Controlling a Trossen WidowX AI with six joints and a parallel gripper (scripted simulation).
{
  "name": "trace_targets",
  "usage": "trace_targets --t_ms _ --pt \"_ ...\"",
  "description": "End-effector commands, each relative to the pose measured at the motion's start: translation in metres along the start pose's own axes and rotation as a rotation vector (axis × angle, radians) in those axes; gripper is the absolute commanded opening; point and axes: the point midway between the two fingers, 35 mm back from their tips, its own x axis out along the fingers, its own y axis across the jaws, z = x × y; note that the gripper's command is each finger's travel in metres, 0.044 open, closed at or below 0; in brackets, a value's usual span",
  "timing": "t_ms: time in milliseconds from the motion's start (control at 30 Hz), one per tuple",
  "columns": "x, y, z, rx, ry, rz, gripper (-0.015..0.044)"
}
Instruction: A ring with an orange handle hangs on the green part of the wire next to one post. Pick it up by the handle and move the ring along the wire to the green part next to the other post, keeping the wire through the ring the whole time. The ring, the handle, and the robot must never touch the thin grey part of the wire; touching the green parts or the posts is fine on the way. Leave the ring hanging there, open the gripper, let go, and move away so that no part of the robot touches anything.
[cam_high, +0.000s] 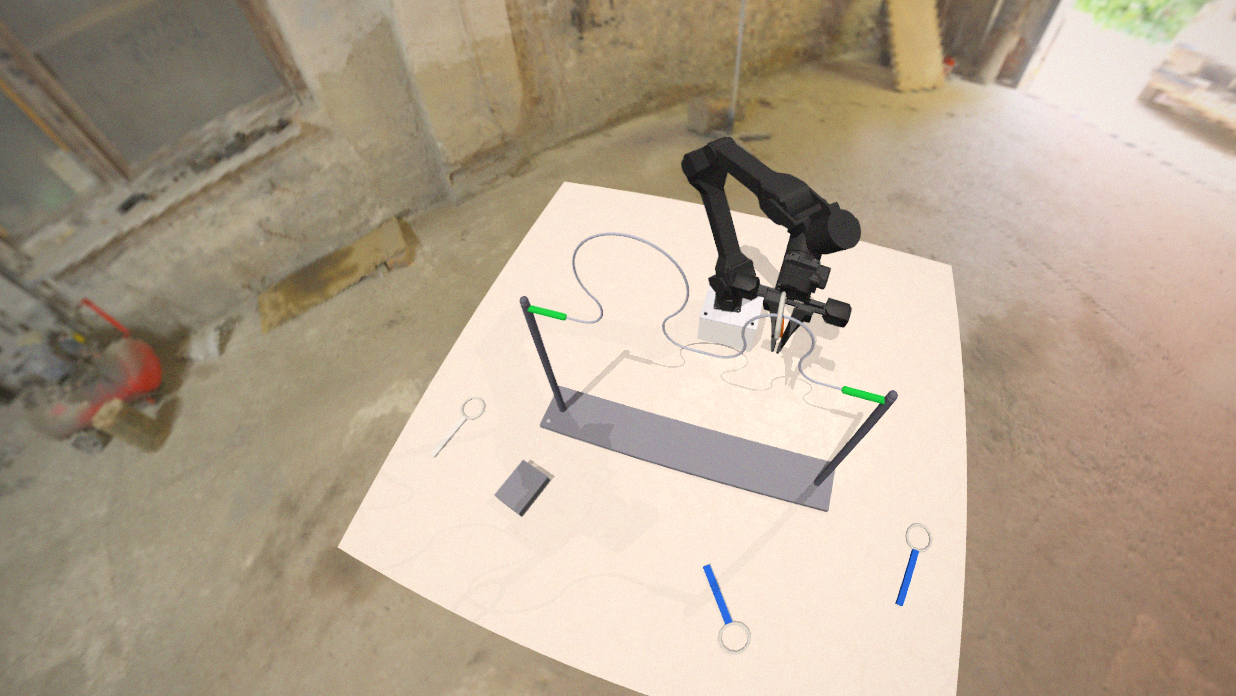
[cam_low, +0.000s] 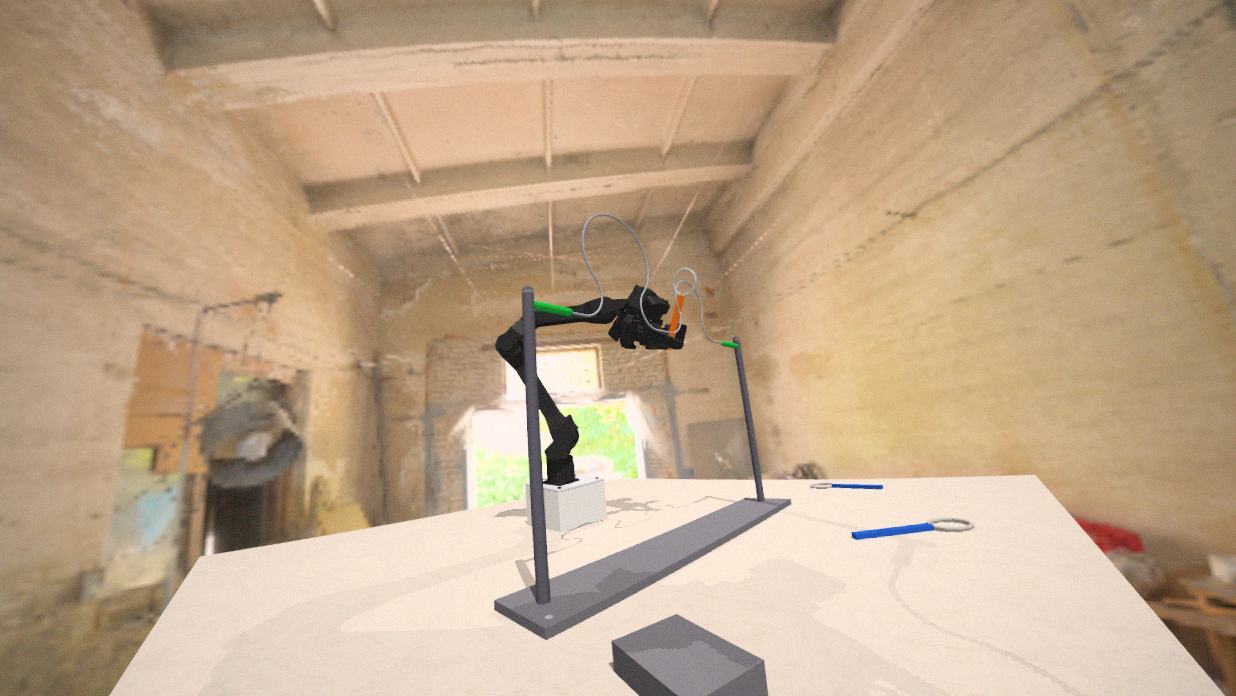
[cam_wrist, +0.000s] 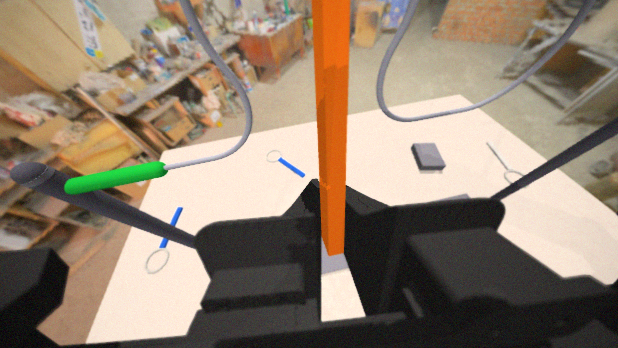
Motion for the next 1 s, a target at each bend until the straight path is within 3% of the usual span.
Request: trace_targets --t_ms 0,967 --pt "0.001 -0.005 0.002 -0.078 -0.011 -0.046 -0.015" --pt "-0.001 -0.041 0.013 -0.591 -0.078 -0.329 -0.015"
